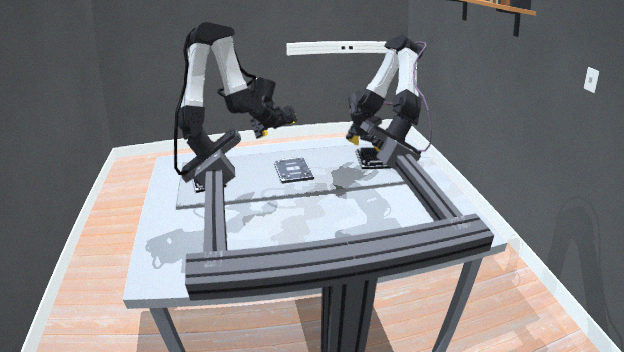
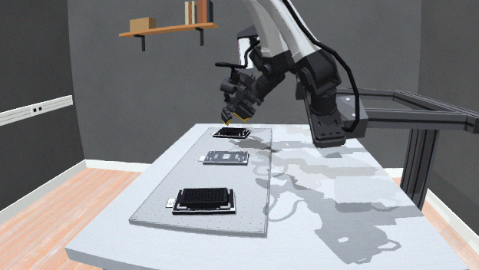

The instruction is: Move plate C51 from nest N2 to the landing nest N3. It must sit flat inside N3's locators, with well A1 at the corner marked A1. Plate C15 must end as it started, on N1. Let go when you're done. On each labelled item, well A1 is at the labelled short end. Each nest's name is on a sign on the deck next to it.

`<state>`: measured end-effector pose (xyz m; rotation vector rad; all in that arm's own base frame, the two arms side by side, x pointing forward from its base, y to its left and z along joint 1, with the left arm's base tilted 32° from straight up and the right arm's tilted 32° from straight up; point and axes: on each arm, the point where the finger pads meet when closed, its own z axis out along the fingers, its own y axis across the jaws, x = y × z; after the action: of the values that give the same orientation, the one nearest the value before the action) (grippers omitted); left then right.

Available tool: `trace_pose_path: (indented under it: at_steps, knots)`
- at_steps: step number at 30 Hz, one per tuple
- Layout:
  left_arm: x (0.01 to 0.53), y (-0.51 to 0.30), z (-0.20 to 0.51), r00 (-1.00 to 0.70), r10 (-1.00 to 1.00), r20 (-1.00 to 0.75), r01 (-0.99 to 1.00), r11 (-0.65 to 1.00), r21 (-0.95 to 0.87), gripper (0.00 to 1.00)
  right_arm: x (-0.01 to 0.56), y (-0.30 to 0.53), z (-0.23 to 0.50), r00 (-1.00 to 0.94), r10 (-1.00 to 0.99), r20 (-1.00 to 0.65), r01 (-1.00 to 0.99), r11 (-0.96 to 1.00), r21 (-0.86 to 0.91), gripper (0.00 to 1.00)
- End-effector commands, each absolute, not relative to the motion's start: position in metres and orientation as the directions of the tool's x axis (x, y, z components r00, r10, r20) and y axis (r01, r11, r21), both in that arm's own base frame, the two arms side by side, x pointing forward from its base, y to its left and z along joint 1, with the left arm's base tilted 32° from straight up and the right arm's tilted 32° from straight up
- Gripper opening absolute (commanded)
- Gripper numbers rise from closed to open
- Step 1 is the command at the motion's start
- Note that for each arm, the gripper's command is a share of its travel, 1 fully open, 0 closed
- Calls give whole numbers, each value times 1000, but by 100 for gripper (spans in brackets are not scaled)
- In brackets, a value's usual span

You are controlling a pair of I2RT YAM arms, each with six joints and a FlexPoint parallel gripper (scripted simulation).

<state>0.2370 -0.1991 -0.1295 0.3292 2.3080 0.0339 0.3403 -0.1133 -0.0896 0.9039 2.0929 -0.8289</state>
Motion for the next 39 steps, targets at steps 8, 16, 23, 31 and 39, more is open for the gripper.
trace_pose_path:
  at_steps: [8,16,23,31,39]
  knots:
    - [195,-270,-117,-367,639,-676,724,652,223,100,332,-125,-101,-884,227,-409,441,697,-566,100]
    - [150,-308,-110,-54,755,-654,892,331,308,100,356,-135,-96,-977,79,-200,175,833,-525,100]
    - [147,-311,-109,-29,756,-653,897,308,318,100,358,-152,-100,-983,92,-161,160,858,-488,100]
    - [157,-321,-121,-8,741,-671,898,301,322,100,369,-161,-88,-972,108,-211,201,847,-492,100]
    - [182,-325,-160,-18,744,-668,888,319,332,100,369,-161,-88,-972,108,-211,201,847,-492,100]
